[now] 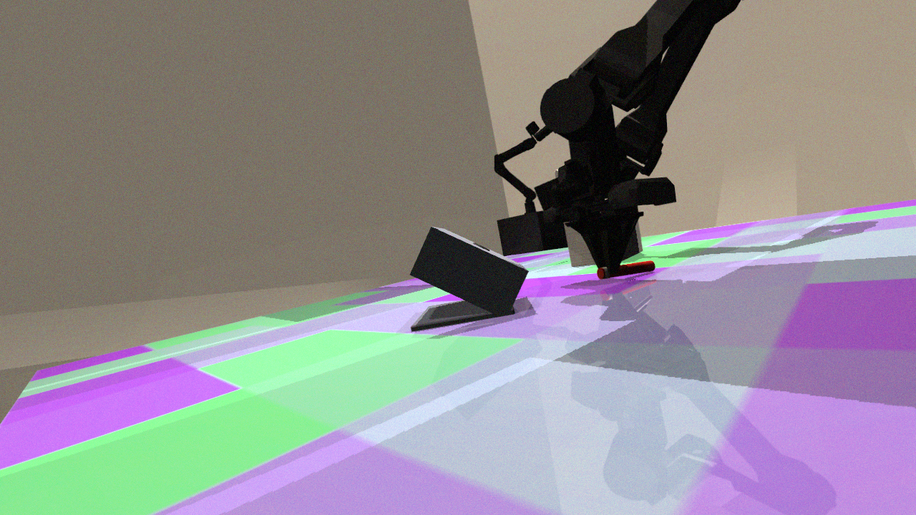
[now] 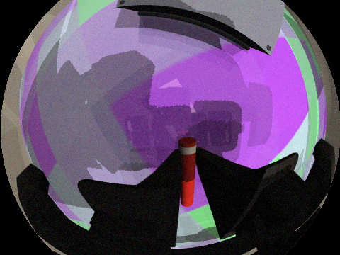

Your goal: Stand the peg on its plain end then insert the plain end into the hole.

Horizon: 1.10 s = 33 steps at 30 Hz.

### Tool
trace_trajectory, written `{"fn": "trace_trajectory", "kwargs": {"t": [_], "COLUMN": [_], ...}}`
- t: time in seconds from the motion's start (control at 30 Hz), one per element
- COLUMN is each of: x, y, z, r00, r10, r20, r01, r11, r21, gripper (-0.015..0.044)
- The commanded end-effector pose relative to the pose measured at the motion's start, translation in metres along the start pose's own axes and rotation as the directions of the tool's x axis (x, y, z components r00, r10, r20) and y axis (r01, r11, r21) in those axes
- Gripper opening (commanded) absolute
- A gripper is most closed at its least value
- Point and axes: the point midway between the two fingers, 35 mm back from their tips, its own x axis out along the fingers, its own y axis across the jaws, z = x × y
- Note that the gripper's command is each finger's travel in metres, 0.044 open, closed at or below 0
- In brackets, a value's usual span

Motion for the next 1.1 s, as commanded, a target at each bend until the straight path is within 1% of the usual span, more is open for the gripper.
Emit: {"fn": "trace_trajectory", "kwargs": {"t": [0.0, 1.07], "x": [-0.002, -0.018], "y": [-0.002, -0.002], "z": [-0.002, -0.015], "r00": [0.999, 0.95], "r10": [-0.006, -0.008], "r20": [0.04, 0.312], "r01": [0.006, 0.006], "r11": [1.0, 1.0], "r21": [0.007, 0.008], "gripper": [0.0049, 0.0049]}}
